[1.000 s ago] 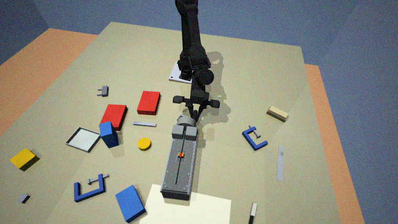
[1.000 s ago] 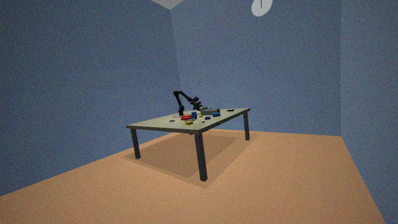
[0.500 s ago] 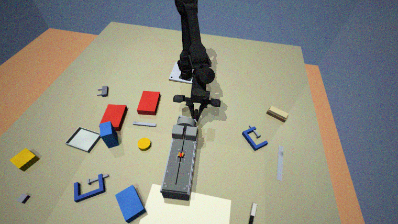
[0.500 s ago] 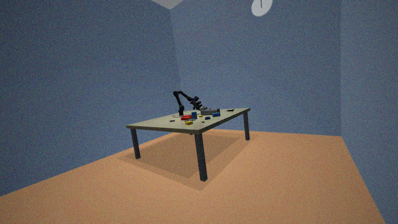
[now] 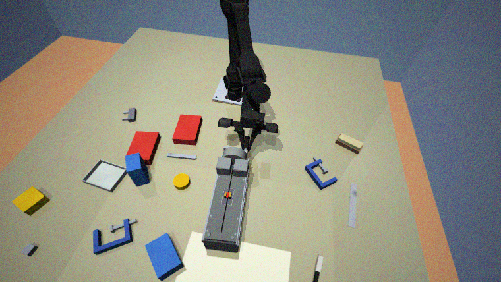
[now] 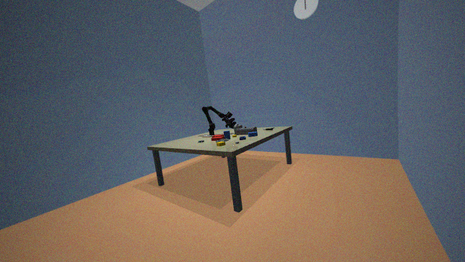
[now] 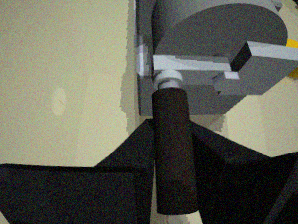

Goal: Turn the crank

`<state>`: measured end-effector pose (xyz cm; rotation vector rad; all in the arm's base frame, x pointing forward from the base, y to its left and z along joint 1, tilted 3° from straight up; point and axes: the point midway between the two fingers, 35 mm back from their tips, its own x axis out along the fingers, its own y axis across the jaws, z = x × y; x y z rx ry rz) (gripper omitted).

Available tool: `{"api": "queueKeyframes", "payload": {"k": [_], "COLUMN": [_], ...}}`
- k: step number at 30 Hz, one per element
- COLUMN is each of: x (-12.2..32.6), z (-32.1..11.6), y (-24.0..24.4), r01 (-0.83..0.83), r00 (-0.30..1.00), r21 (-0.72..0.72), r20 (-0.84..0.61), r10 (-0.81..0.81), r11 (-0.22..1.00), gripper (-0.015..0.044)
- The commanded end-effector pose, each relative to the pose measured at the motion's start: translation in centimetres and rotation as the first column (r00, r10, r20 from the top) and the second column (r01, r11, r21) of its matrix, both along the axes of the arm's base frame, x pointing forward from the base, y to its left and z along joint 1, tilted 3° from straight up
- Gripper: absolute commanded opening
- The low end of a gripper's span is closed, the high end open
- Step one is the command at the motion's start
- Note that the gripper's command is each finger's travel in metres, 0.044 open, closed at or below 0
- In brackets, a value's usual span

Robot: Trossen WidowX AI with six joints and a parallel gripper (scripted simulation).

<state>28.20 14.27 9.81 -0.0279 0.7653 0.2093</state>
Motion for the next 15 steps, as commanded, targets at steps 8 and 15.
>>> {"api": "queueKeyframes", "payload": {"k": [8, 15], "x": [-0.04, -0.02], "z": [1.09, 1.4], "y": [-0.19, -0.36], "r01": [0.0, 0.0], "r00": [1.0, 1.0], "r21": [0.009, 0.009], "r20": [0.012, 0.012], "r10": [0.0, 0.0], "r11": [1.0, 1.0], "gripper": [0.0, 0.0]}}
